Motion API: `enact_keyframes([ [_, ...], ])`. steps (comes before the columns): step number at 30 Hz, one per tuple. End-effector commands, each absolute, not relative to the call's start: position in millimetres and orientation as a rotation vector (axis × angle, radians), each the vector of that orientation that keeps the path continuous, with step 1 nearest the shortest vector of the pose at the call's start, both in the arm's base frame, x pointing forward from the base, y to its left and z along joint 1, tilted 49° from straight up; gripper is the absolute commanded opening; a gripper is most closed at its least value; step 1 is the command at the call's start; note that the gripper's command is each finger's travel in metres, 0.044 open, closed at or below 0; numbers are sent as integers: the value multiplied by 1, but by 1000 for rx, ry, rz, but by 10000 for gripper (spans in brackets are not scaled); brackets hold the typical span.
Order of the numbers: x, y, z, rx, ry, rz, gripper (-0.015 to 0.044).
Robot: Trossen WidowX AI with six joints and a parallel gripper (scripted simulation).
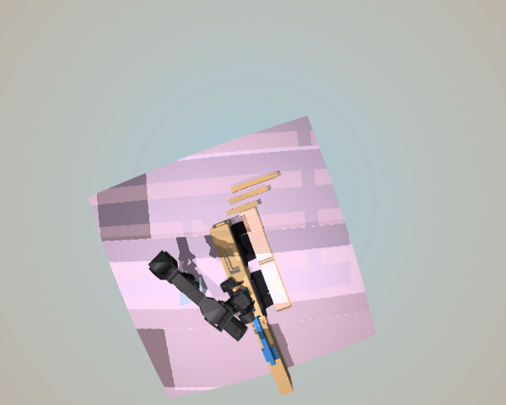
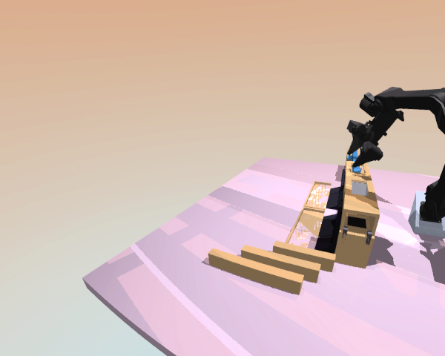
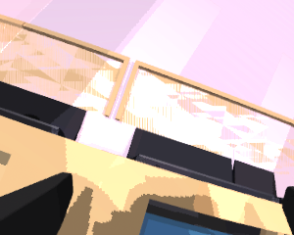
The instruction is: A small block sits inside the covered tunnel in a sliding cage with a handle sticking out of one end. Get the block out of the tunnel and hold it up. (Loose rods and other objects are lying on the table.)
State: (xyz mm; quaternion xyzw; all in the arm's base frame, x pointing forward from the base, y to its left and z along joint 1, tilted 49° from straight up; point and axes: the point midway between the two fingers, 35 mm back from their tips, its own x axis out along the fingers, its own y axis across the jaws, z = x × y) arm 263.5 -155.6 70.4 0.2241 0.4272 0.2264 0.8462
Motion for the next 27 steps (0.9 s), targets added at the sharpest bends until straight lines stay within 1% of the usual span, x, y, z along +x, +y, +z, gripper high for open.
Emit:
enact_keyframes([
  [1,262,-109,129,696,919,532,440],
  [6,254,-69,175,899,960,572,440],
  [17,254,-67,177,906,962,575,440],
  [21,260,-86,161,754,936,611,440],
  [27,273,-145,107,311,866,725,440],
])
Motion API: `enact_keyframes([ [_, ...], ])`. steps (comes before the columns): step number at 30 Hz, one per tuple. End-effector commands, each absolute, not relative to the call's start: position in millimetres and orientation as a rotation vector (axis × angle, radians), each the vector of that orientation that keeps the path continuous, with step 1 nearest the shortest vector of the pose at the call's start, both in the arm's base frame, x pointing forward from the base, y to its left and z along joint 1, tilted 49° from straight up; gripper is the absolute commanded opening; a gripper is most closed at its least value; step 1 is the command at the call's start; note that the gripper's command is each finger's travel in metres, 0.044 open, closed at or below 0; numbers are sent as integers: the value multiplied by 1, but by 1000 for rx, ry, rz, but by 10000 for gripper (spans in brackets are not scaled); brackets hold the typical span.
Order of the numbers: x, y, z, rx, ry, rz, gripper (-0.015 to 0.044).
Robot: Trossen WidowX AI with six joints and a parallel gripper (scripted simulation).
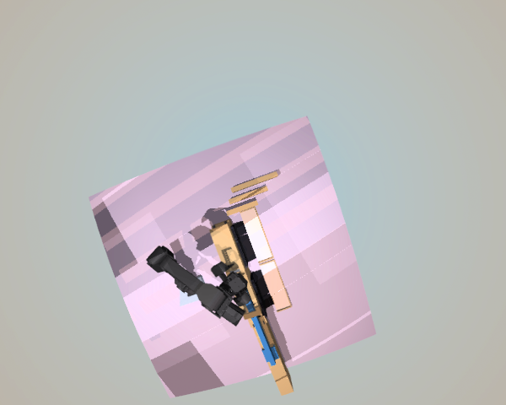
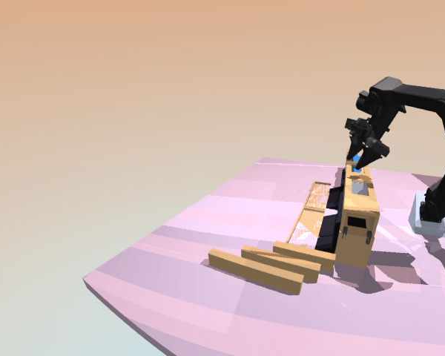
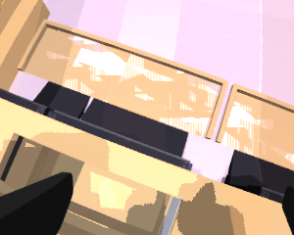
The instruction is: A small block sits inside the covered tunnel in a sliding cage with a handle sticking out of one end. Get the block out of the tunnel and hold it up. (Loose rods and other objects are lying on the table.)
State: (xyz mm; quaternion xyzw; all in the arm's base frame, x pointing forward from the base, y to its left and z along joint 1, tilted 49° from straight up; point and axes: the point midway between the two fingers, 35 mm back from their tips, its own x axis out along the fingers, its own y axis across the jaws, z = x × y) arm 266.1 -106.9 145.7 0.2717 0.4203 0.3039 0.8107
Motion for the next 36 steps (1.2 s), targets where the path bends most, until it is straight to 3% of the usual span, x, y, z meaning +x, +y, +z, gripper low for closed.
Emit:
enact_keyframes([
  [1,273,-153,98,245,857,743,440],
  [21,260,-261,-52,-582,815,1057,440],
  [27,248,-250,-92,-733,652,1249,440],
  [36,248,-249,-93,-737,647,1255,440],
])
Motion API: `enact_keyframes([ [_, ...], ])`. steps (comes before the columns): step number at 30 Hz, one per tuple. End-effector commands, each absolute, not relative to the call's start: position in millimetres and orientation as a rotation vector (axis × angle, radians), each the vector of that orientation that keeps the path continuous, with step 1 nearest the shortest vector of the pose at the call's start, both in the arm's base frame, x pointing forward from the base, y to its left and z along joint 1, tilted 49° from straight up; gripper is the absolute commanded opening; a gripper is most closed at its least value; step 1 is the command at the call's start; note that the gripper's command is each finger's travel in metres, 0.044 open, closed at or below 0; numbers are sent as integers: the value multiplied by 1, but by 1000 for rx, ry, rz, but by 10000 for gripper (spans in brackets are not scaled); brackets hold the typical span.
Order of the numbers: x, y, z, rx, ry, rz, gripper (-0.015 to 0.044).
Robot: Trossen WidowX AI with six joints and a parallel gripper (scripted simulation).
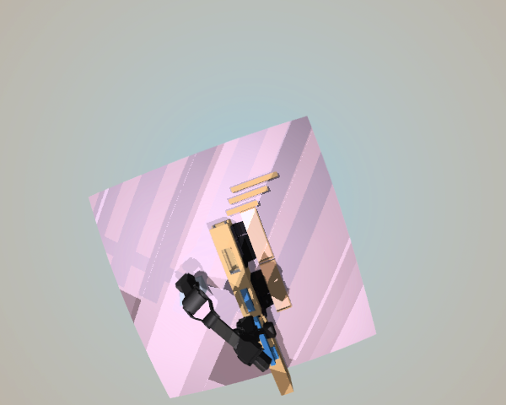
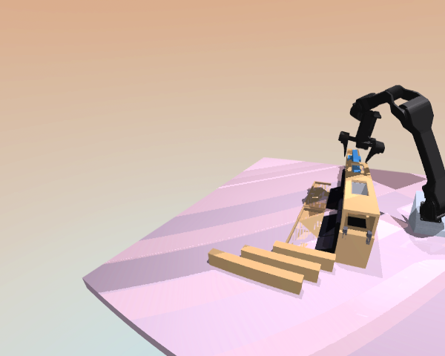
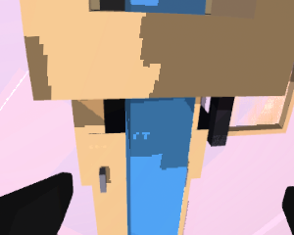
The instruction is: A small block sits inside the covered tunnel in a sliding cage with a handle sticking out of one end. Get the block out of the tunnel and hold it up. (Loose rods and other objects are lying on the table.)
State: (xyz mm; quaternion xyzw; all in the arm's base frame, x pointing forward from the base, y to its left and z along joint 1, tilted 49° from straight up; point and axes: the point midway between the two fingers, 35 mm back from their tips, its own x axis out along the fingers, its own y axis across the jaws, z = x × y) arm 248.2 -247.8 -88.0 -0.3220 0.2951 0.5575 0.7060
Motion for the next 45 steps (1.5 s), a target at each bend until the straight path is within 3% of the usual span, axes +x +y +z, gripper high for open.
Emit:
enact_keyframes([
  [1,248,-249,-93,-737,647,1255,440],
  [30,248,-220,-120,-737,645,1255,440],
  [43,249,-226,-115,-751,648,1256,99],
  [45,249,-226,-115,-751,648,1256,85],
])
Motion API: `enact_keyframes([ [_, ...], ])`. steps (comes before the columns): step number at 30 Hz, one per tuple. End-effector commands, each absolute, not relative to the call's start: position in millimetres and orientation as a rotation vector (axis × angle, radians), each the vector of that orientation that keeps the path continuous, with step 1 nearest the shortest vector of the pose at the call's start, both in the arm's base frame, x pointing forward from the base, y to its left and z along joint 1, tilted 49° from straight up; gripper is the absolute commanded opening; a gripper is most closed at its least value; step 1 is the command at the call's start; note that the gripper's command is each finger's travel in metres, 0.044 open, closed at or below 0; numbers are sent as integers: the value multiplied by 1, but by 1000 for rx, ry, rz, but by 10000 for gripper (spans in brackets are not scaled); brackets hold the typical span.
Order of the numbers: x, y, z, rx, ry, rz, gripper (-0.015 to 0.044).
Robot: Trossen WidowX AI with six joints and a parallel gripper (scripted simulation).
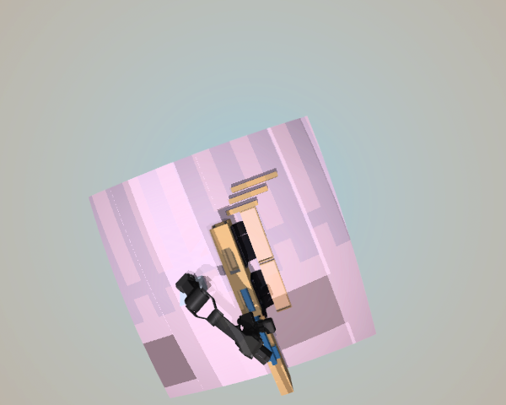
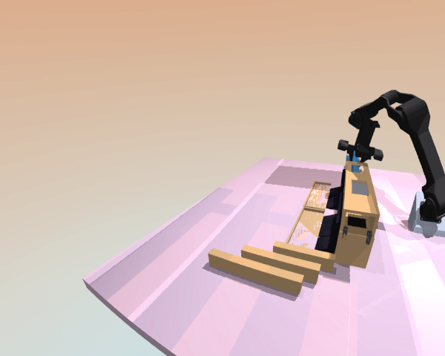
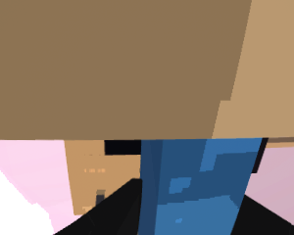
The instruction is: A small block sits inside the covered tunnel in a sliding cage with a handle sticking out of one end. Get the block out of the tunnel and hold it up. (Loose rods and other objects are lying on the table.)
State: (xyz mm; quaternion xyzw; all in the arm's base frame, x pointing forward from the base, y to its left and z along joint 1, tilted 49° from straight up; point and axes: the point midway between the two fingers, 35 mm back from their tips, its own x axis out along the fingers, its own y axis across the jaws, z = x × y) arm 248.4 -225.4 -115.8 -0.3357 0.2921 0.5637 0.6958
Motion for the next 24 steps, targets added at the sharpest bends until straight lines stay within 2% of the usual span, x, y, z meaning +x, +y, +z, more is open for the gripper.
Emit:
enact_keyframes([
  [1,249,-226,-115,-751,648,1256,79],
  [4,249,-226,-115,-751,648,1256,59],
  [6,249,-227,-116,-751,648,1255,6],
  [7,250,-228,-118,-751,648,1255,0],
  [24,248,-260,-160,-742,648,1254,0],
])
